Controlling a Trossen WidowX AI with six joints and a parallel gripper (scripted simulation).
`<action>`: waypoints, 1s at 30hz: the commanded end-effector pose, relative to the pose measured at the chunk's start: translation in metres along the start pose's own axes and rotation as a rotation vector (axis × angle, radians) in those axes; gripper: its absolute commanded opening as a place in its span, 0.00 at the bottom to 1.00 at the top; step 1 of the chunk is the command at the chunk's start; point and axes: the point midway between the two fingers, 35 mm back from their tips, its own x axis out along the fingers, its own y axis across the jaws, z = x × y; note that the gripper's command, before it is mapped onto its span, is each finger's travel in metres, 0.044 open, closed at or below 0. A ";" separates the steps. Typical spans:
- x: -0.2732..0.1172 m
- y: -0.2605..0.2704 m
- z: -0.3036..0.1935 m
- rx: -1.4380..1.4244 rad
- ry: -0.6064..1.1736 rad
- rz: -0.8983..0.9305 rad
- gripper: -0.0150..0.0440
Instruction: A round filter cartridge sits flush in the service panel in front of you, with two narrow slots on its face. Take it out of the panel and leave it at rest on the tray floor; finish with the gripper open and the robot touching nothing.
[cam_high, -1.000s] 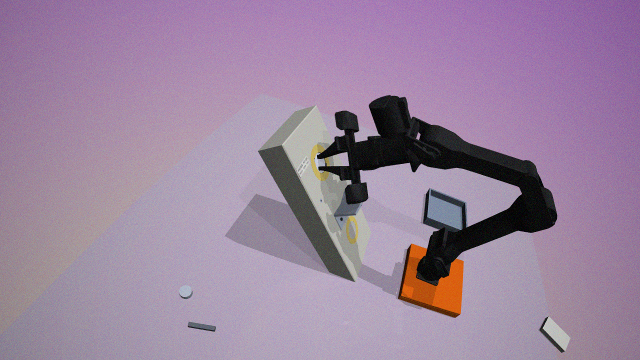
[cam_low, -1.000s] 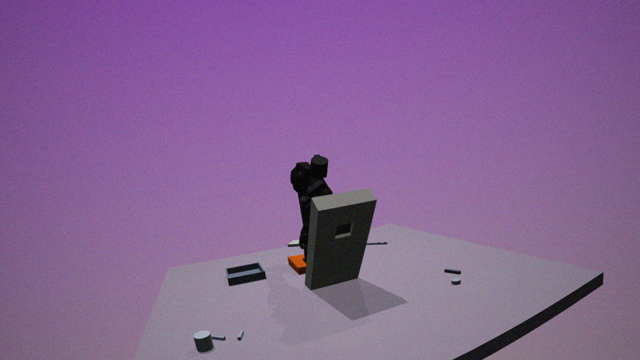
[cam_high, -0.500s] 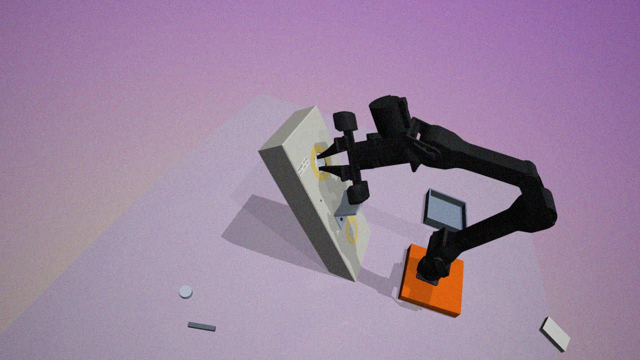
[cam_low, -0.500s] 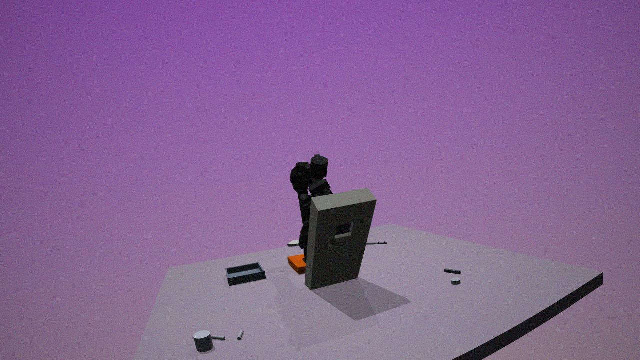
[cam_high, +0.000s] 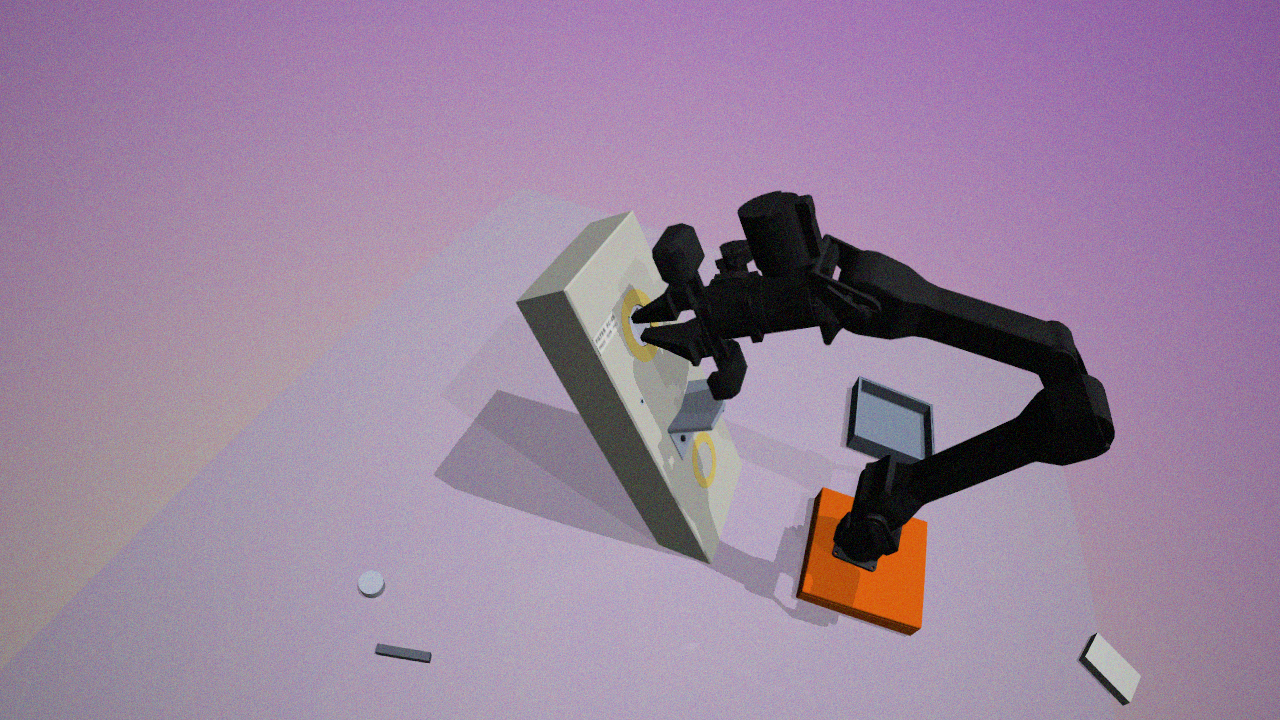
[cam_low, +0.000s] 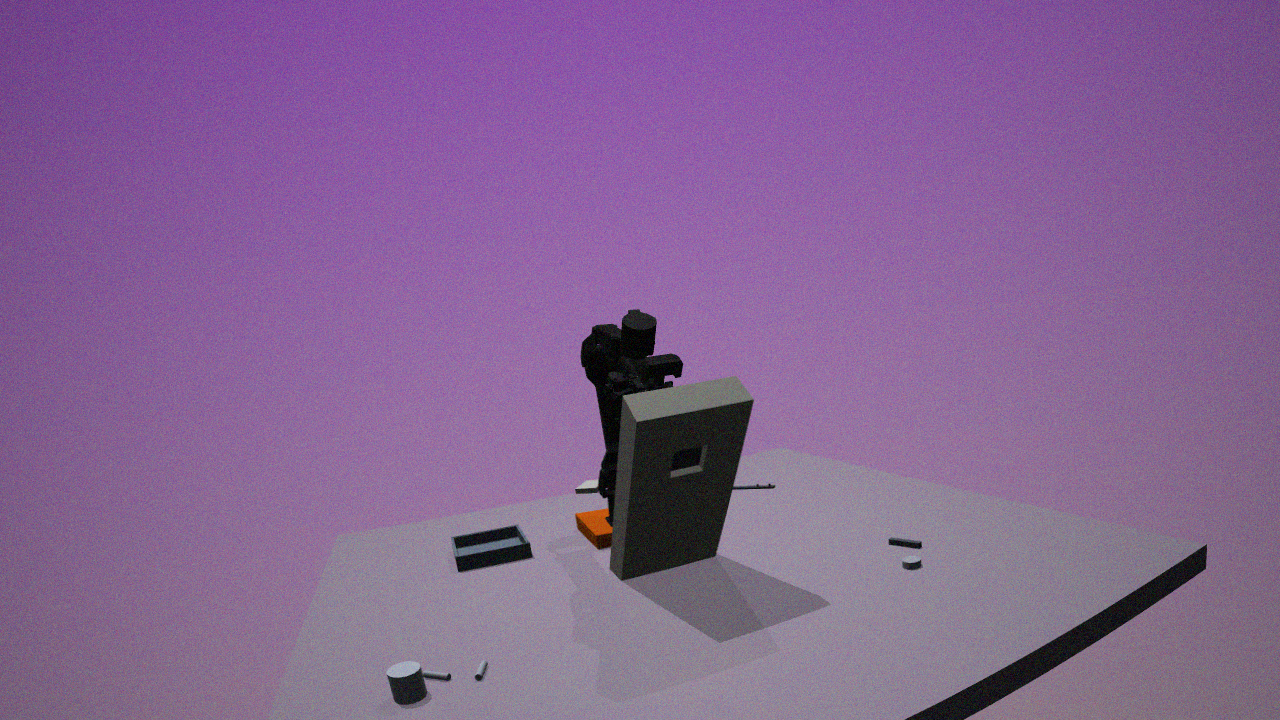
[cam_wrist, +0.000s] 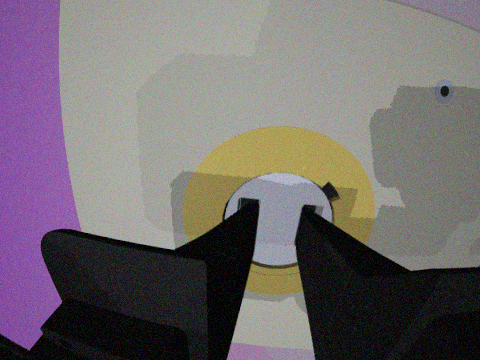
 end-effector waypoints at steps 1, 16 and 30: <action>0.008 0.002 0.001 -0.162 -0.001 0.005 0.25; 0.007 0.002 0.001 -0.686 -0.003 0.004 0.25; 0.008 0.002 0.001 -0.793 -0.003 0.004 0.25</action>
